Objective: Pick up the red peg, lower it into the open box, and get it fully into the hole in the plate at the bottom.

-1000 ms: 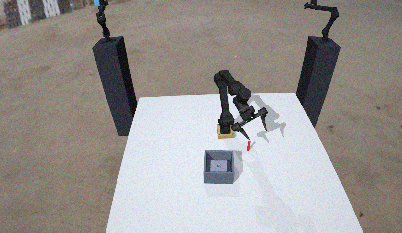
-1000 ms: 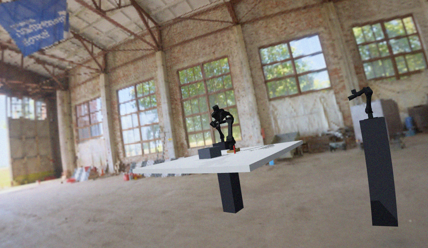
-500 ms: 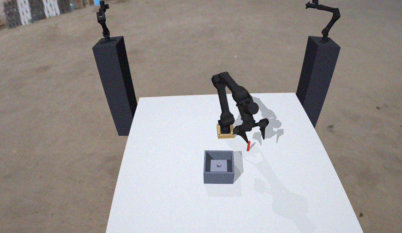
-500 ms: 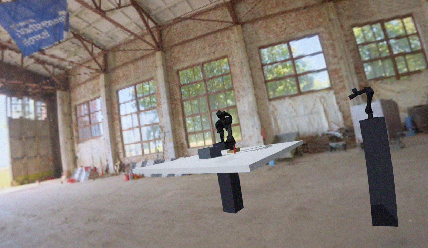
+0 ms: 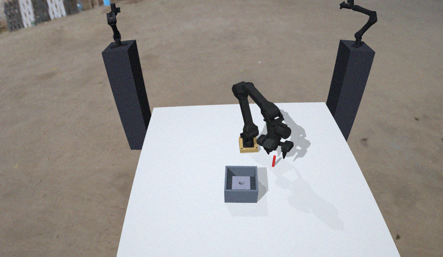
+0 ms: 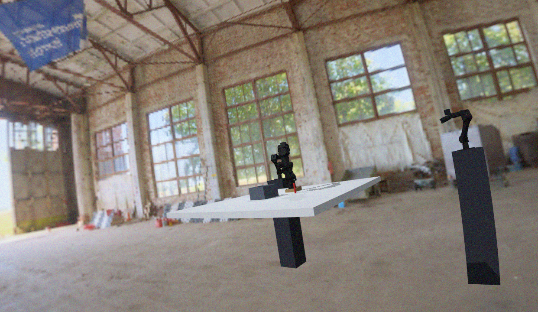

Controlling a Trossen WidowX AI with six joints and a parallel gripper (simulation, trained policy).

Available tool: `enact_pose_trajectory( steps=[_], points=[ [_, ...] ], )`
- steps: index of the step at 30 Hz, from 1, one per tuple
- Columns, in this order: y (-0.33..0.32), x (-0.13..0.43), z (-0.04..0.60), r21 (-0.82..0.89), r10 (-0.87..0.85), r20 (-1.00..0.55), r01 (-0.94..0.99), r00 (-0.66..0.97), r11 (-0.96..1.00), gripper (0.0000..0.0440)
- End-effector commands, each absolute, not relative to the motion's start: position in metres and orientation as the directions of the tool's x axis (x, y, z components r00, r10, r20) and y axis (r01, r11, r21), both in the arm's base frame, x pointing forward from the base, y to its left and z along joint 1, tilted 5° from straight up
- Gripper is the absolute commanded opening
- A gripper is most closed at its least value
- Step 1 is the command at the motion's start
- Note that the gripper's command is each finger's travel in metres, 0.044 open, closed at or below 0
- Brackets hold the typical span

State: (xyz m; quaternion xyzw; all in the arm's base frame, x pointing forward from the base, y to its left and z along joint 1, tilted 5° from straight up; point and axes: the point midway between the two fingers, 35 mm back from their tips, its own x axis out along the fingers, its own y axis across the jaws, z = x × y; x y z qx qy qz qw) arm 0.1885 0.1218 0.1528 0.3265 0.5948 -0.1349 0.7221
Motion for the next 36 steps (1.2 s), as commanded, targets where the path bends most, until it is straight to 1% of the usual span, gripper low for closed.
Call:
enact_pose_trajectory(
  steps=[1, 9, 18, 20, 21, 23, 36],
  points=[
    [0.119, 0.178, 0.132, 0.232, 0.139, -0.972, 0.66, 0.191, 0.715, 0.044],
    [0.121, 0.171, 0.095, 0.177, 0.099, -0.984, 0.753, 0.148, 0.634, 0.044],
    [0.124, 0.169, 0.055, 0.187, 0.099, -0.982, 0.804, 0.159, 0.564, 0.0439],
    [0.124, 0.169, 0.048, 0.189, 0.099, -0.982, 0.814, 0.161, 0.549, 0.0431],
    [0.124, 0.168, 0.045, 0.188, 0.099, -0.982, 0.82, 0.16, 0.54, 0.0418],
    [0.123, 0.166, 0.04, 0.179, 0.097, -0.984, 0.833, 0.151, 0.524, 0.0378],
    [0.122, 0.159, 0.038, 0.135, 0.14, -0.987, 0.856, 0.074, 0.499, 0.0038]
  ],
)
